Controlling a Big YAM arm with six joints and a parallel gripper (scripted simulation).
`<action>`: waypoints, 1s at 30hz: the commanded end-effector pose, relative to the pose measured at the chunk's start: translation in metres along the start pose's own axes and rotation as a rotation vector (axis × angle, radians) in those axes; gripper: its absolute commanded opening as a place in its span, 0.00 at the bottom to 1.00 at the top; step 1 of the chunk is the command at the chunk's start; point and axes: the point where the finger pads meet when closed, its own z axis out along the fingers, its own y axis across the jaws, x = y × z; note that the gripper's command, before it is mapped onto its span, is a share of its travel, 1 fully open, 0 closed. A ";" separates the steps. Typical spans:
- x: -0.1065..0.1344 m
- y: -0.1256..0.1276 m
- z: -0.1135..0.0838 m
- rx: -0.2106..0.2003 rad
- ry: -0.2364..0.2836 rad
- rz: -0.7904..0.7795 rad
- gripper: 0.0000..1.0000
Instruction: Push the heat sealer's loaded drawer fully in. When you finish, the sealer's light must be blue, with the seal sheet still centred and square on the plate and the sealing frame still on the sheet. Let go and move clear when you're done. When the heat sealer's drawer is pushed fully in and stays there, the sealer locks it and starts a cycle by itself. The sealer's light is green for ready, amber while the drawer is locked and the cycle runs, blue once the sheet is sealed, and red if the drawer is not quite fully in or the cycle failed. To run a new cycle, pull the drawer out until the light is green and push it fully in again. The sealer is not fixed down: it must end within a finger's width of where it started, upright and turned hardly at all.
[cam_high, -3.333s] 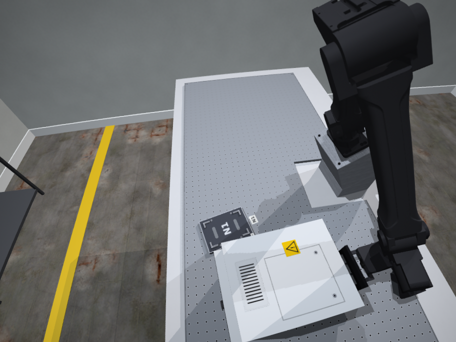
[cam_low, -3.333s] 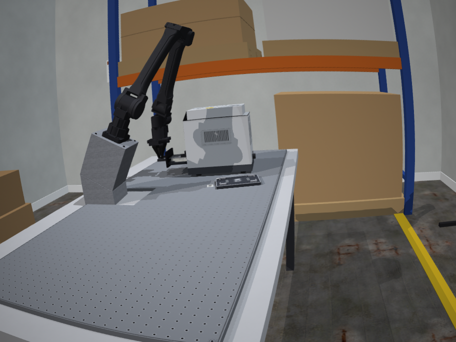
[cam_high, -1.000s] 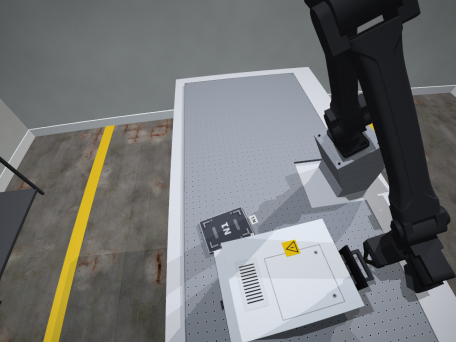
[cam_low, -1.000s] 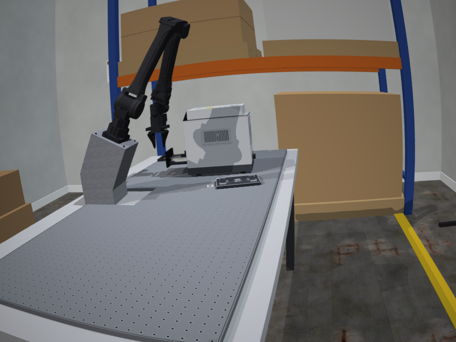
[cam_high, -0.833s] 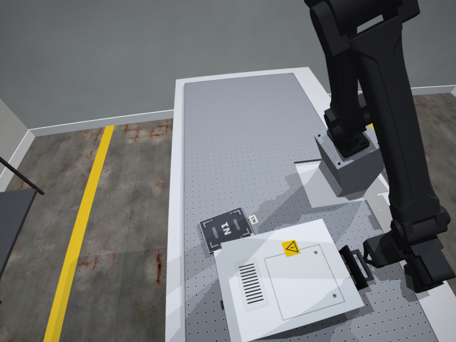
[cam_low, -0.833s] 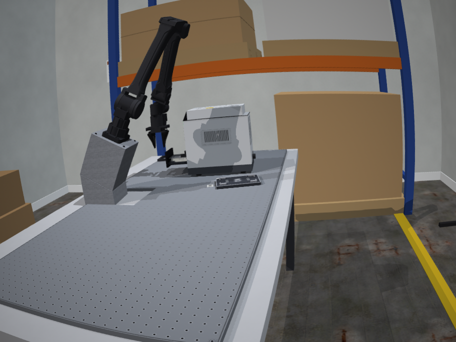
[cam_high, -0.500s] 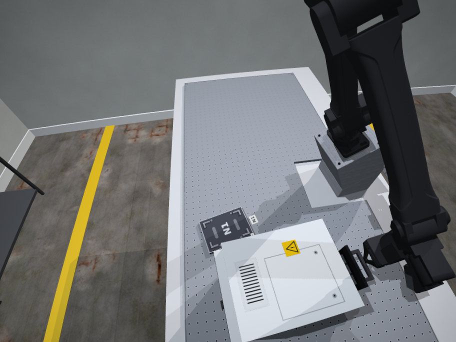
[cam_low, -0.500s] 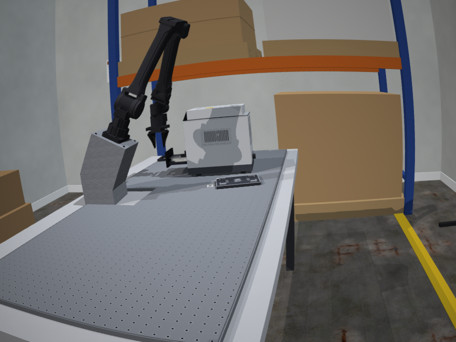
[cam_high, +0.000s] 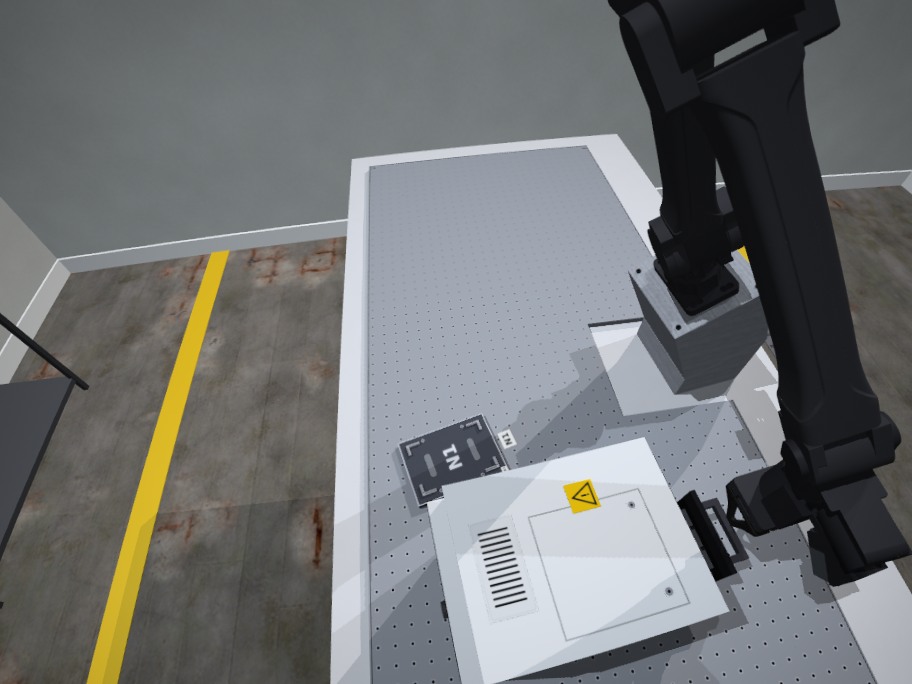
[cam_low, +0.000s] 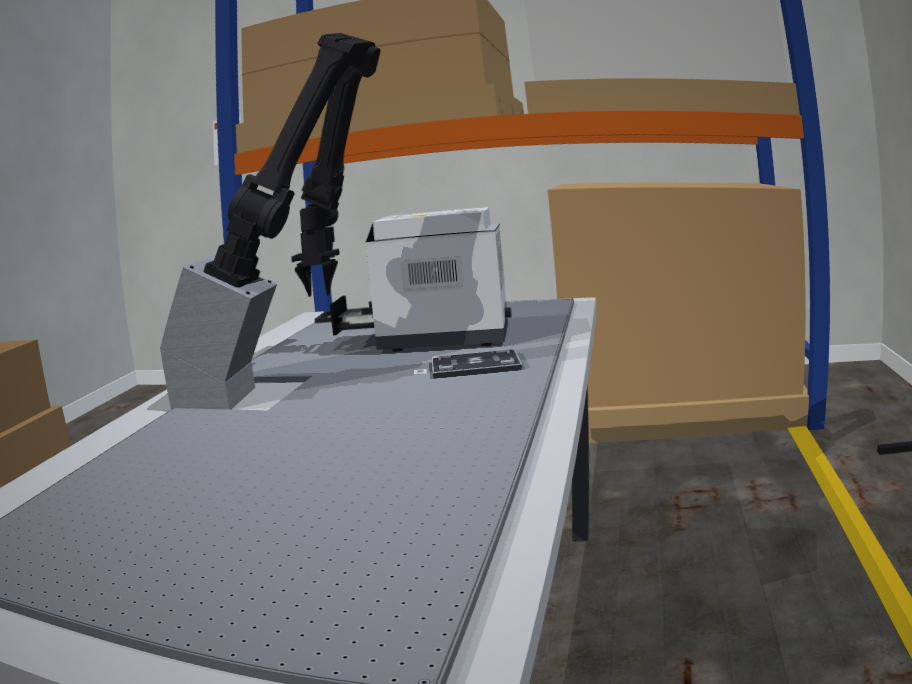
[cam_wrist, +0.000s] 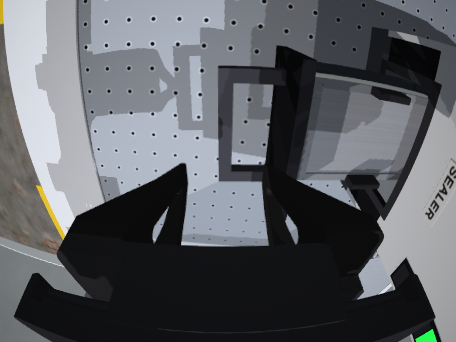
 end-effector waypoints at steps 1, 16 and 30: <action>-0.021 -0.005 -0.011 0.005 -0.038 0.016 0.45; -0.016 0.033 -0.002 0.304 -0.022 0.003 0.30; -0.012 0.064 0.004 0.704 -0.023 0.000 0.30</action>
